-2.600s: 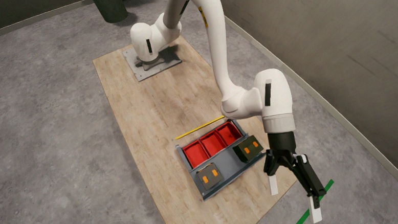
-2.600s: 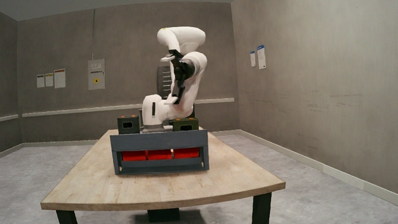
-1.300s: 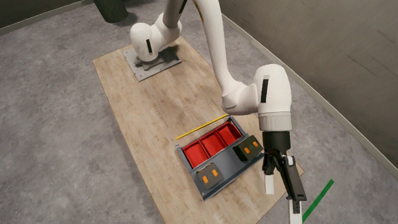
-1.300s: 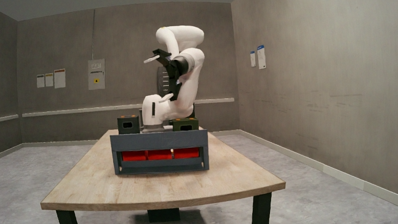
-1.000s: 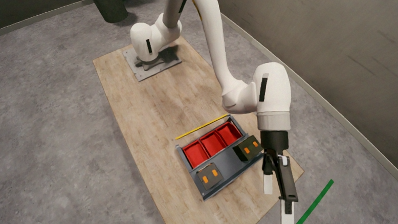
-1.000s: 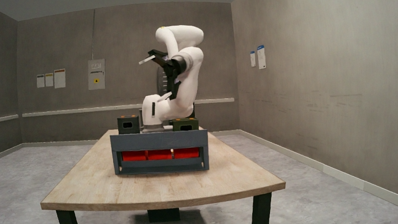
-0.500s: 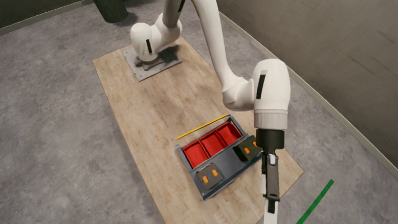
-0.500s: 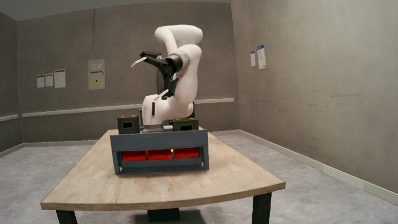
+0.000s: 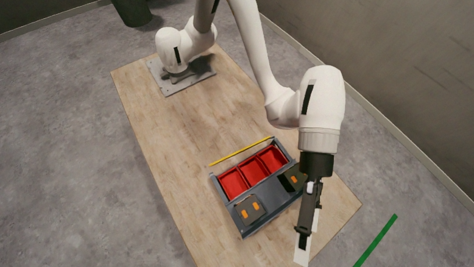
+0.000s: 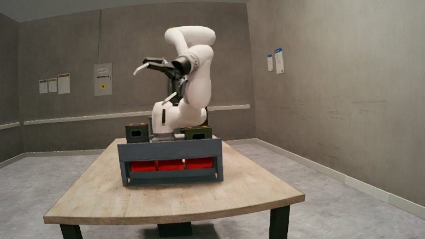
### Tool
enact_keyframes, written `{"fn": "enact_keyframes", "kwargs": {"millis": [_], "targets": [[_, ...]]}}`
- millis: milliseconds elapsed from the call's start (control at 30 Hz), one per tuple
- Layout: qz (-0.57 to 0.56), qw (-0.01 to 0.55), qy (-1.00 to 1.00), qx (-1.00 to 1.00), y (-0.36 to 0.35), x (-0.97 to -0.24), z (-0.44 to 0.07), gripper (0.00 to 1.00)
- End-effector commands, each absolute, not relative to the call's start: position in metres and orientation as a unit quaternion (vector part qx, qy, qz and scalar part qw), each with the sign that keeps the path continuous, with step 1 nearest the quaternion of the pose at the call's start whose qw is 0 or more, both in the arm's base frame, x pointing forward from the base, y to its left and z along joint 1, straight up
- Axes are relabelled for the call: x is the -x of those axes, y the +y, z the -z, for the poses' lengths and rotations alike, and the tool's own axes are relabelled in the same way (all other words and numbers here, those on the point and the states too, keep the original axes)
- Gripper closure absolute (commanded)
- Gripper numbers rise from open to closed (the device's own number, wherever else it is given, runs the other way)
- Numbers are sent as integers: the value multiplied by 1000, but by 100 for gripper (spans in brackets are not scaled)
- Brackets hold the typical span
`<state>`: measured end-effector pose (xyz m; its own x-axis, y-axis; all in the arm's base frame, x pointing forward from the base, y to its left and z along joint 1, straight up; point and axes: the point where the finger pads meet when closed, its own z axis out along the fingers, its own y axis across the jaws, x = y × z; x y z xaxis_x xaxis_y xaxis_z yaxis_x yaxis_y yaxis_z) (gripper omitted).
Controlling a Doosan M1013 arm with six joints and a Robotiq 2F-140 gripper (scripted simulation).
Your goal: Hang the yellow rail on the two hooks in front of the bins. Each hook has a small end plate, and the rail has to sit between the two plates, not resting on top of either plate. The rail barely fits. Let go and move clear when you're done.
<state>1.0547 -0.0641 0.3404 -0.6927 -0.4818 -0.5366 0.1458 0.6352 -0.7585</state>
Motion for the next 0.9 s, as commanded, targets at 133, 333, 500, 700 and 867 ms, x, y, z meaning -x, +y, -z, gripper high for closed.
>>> {"fn": "enact_keyframes", "kwargs": {"millis": [133, 333, 500, 700, 867], "targets": [[414, 379, 821, 102, -64, -1054, -341, 0], [387, 388, 836, 29, -78, -1037, -341, 0], [380, 390, 839, 10, -81, -1033, -340, 0], [380, 390, 839, 10, -81, -1033, -340, 0], [358, 395, 845, -46, -91, -1019, -340, 0]]}}
